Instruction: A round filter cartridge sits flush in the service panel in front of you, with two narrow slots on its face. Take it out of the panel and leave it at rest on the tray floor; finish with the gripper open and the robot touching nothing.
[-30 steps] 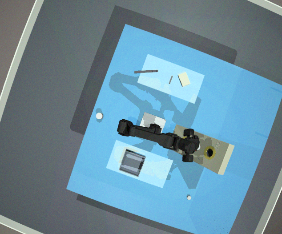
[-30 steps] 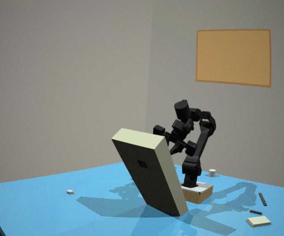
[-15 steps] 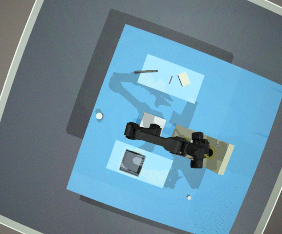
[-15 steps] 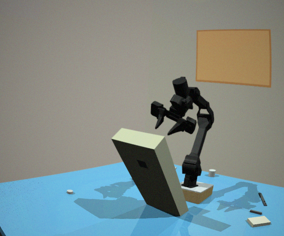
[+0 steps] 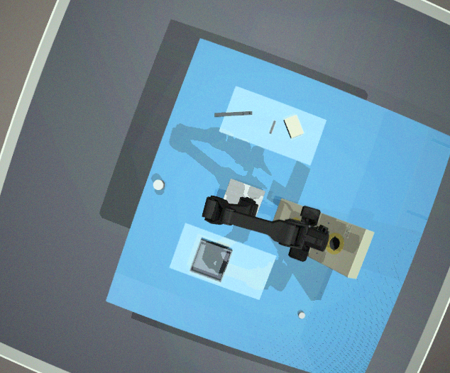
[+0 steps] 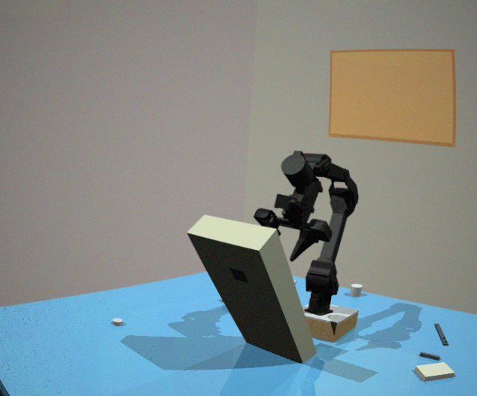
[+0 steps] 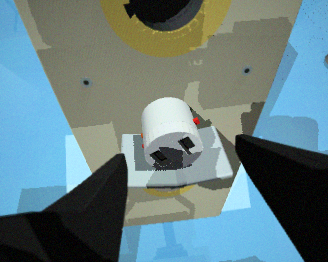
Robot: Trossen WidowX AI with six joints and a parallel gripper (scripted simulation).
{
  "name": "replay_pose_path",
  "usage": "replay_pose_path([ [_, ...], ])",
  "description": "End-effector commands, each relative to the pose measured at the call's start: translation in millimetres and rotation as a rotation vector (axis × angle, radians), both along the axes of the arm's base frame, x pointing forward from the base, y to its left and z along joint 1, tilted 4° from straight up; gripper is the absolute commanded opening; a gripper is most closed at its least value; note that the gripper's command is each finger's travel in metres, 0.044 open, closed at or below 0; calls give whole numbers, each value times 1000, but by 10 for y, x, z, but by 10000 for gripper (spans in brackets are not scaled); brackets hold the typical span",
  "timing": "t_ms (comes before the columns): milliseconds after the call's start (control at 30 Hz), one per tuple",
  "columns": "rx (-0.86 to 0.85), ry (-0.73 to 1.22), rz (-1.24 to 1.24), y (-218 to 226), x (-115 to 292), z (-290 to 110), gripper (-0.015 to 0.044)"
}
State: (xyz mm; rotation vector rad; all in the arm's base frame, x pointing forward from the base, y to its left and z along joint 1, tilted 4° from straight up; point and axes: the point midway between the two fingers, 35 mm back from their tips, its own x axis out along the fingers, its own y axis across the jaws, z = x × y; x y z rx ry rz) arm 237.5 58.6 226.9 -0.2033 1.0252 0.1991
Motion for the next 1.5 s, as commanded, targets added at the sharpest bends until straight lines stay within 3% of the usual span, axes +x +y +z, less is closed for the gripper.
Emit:
replay_pose_path([
  [0,26,59,-63,-22,-87,-123,305],
  [1133,26,57,-63,9,141,-562,305],
  [1233,25,58,-68,3,123,-527,226],
  [1467,25,58,-68,3,123,-527,179],
])
